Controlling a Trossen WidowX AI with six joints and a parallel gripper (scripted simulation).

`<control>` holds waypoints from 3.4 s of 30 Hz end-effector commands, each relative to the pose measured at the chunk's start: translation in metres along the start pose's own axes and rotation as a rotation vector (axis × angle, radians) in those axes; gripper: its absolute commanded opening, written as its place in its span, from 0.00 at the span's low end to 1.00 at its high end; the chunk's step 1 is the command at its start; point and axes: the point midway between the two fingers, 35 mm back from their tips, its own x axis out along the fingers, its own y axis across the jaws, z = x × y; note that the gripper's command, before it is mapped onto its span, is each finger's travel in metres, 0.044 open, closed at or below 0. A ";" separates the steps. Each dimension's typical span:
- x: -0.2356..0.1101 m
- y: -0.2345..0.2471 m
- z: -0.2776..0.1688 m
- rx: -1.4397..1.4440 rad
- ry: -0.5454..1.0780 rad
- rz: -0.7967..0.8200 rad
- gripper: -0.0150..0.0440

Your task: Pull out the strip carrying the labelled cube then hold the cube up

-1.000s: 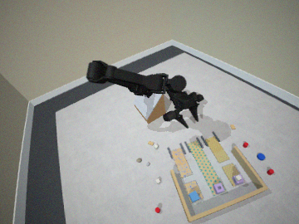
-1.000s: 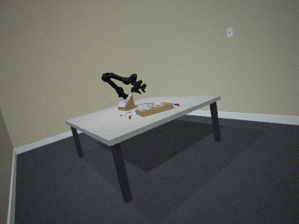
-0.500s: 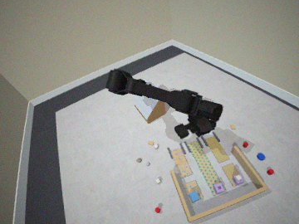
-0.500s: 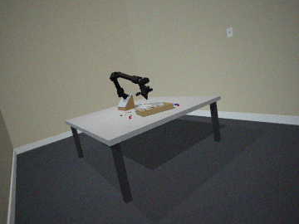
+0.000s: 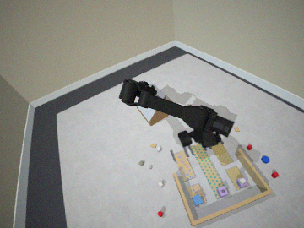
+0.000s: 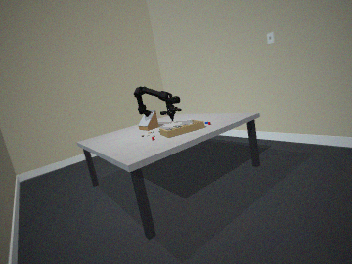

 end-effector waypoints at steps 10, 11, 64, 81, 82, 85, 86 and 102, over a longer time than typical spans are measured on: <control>0.021 0.001 0.003 0.007 0.000 0.003 0.25; 0.022 0.001 0.003 0.007 0.000 0.003 0.25; 0.068 -0.001 0.001 0.007 0.000 -0.001 0.25; 0.070 -0.001 0.001 0.007 0.000 -0.001 0.25; 0.070 -0.001 0.001 0.007 0.000 -0.001 0.25; 0.070 -0.001 0.001 0.007 0.000 -0.001 0.25; 0.070 -0.001 0.001 0.007 0.000 -0.001 0.25; 0.071 0.000 -0.003 0.007 0.000 -0.001 0.25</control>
